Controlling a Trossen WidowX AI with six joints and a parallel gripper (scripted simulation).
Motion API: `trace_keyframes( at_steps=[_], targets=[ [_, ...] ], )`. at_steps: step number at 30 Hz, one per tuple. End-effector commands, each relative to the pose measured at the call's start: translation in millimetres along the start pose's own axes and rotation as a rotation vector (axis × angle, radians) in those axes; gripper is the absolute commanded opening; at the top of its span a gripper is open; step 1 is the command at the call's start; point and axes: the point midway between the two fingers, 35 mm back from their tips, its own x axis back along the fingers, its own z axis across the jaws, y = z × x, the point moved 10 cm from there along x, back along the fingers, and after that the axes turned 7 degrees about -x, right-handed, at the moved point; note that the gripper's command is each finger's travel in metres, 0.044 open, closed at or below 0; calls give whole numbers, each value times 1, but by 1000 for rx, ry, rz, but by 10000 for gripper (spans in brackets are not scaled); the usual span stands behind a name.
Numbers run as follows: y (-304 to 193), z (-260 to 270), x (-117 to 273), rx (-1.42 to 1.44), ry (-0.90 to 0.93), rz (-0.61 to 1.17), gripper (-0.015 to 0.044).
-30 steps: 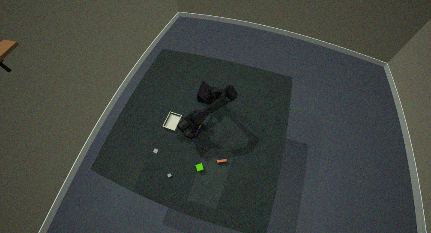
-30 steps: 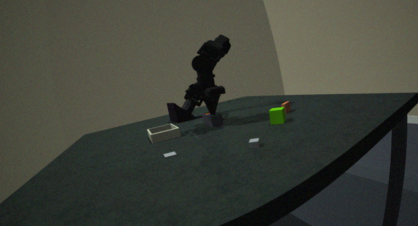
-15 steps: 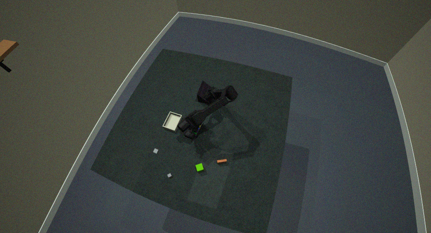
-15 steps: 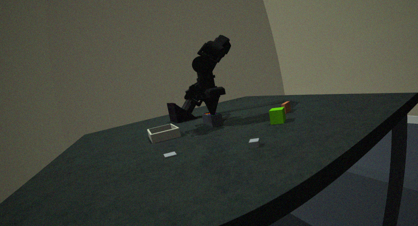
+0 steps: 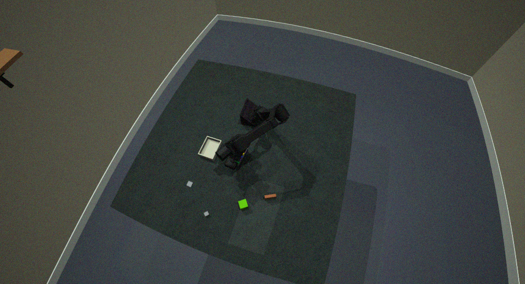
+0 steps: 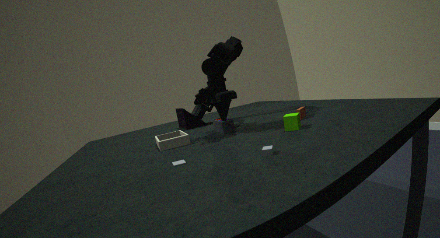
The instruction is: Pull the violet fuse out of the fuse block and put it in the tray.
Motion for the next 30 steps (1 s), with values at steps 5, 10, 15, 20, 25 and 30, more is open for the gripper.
trace_keyframes(
  at_steps=[5,10,15,20,25,30],
  targets=[
    [0,0,5,5,0,-2,0],
    [0,0,7,4,0,-2,0],
    [0,0,9,4,0,-1,0],
    [0,0,12,3,0,-1,0],
    [0,0,14,3,0,-1,0],
    [0,0,17,3,0,-1,0]
  ],
)
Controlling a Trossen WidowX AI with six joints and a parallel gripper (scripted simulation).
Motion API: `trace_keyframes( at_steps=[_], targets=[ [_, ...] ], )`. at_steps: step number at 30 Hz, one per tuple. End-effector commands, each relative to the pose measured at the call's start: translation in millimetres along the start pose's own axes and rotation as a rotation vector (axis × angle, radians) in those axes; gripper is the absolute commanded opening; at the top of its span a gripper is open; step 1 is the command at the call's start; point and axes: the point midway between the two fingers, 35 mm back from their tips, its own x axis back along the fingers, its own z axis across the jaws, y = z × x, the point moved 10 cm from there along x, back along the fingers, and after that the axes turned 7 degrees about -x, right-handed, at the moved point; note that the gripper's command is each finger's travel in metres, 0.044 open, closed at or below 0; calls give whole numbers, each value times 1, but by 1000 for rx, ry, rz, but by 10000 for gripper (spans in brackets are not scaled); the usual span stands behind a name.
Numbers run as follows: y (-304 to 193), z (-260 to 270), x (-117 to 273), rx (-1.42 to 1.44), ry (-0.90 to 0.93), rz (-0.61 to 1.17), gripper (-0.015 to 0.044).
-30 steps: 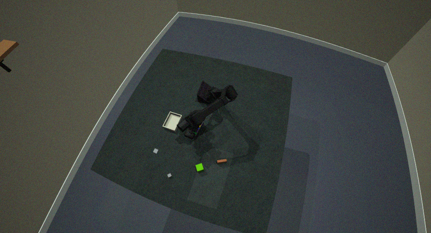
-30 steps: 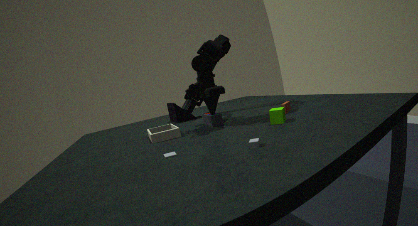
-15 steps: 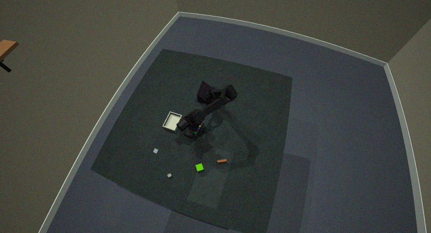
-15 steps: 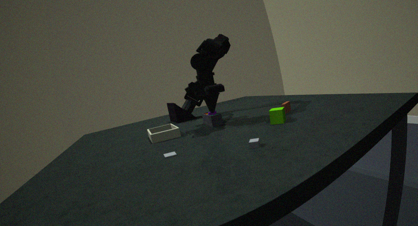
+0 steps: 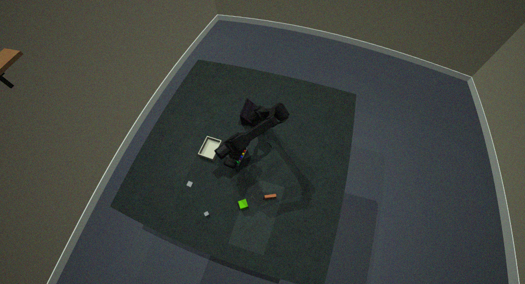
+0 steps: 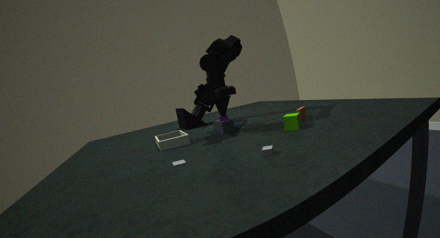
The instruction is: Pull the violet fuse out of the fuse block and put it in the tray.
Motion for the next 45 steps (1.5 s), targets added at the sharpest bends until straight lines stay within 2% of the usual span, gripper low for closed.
trace_keyframes(
  at_steps=[1,45],
  targets=[
    [0,0,3,6,0,-3,0],
    [0,0,33,3,-1,-3,0]
  ],
)
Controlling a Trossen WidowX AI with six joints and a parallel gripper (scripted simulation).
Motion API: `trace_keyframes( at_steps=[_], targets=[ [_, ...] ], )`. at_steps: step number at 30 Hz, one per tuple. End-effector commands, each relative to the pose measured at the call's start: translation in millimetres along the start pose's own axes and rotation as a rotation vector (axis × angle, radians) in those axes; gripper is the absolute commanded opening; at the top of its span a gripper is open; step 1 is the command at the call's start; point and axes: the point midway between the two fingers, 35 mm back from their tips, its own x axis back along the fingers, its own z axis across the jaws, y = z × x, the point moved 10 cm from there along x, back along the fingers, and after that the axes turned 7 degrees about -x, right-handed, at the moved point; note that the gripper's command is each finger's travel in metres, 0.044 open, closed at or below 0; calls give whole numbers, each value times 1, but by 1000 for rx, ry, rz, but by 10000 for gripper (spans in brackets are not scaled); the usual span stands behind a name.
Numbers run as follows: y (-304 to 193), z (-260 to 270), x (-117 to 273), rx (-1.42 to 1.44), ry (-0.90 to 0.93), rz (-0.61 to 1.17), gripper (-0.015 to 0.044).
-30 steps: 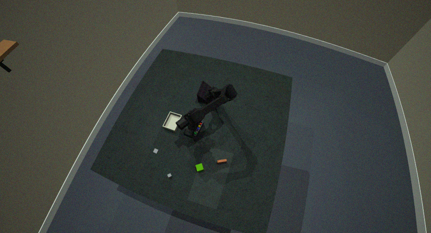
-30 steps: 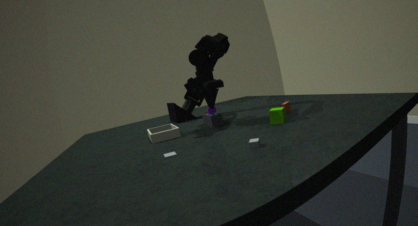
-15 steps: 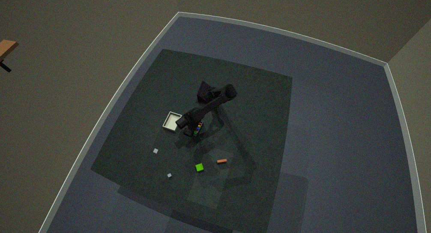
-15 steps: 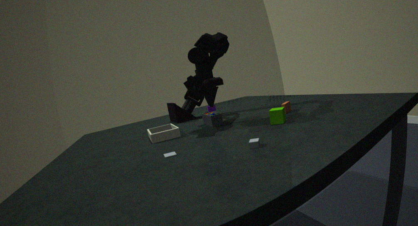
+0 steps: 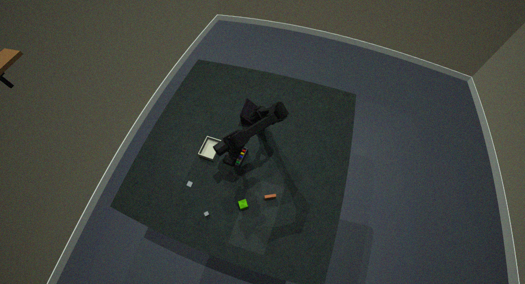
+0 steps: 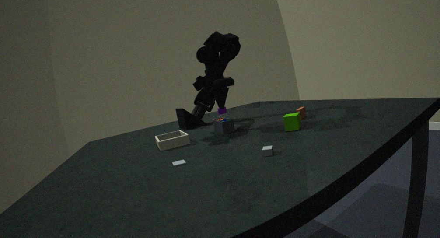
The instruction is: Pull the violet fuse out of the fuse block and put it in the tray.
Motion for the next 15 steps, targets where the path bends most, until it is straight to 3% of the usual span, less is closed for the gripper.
trace_keyframes(
  at_steps=[1,8,15],
  targets=[
    [0,0,7,5,-1,-3,0],
    [1,0,15,5,-1,-3,0],
    [37,13,19,3,3,-13,0]
  ],
)
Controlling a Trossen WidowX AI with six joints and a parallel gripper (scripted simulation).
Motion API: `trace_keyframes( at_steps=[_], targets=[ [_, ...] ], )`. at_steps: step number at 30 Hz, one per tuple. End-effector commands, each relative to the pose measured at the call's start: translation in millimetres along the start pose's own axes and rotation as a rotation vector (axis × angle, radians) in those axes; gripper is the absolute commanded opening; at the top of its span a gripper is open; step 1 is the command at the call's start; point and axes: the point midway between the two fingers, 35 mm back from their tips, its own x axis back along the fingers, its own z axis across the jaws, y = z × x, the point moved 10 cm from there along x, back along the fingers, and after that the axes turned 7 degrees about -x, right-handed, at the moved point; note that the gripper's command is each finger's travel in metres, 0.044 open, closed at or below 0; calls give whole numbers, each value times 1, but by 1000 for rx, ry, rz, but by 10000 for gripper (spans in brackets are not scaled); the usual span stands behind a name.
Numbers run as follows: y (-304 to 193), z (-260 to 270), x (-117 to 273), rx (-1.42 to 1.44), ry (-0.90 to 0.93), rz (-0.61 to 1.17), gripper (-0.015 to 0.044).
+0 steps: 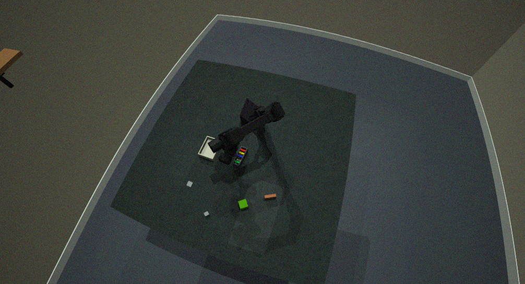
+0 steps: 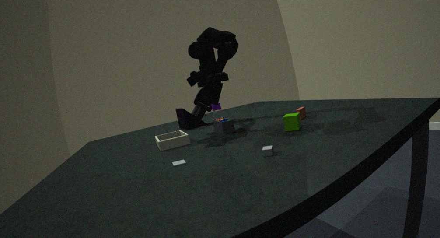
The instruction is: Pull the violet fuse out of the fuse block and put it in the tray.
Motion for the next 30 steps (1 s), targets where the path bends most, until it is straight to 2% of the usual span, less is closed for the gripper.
trace_keyframes(
  at_steps=[1,24,30],
  targets=[
    [25,7,1,-4,-5,-5,0],
    [171,15,-1,-1,-5,-8,0],
    [176,14,-2,-1,-5,-7,0]
  ],
)
